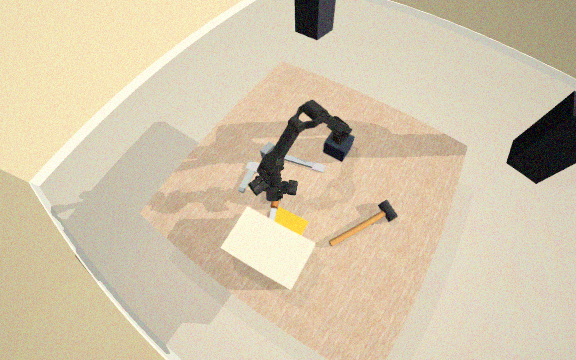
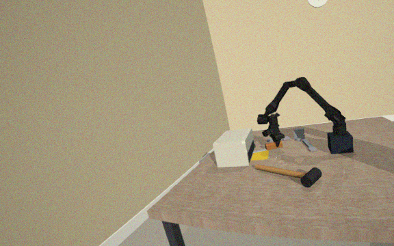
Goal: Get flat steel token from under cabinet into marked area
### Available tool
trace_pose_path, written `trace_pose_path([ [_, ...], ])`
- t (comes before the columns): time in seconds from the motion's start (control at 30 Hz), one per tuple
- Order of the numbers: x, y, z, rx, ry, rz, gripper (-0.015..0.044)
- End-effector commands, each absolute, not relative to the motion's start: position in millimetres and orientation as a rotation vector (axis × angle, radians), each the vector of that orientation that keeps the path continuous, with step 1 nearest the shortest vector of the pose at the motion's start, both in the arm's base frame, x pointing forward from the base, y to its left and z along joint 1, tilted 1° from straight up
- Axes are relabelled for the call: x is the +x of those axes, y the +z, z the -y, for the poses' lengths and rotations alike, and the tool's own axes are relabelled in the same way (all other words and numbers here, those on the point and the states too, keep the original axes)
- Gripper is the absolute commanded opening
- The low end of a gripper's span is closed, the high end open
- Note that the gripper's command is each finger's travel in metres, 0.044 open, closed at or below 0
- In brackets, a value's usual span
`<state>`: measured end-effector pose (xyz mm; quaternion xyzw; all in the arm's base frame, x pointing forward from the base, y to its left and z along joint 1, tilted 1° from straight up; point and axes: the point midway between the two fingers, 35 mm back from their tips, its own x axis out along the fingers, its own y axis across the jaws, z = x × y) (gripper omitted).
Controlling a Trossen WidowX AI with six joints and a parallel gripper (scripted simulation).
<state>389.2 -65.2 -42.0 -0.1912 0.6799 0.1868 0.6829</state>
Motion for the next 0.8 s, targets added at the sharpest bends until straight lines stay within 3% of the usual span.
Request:
trace_pose_path([
  [0.0, 395, -42, 62, -0.430, 0.417, -1.522, 0.0000],
  [0.77, 416, -41, 49, -0.429, 0.417, -1.520, 0.0000],
])
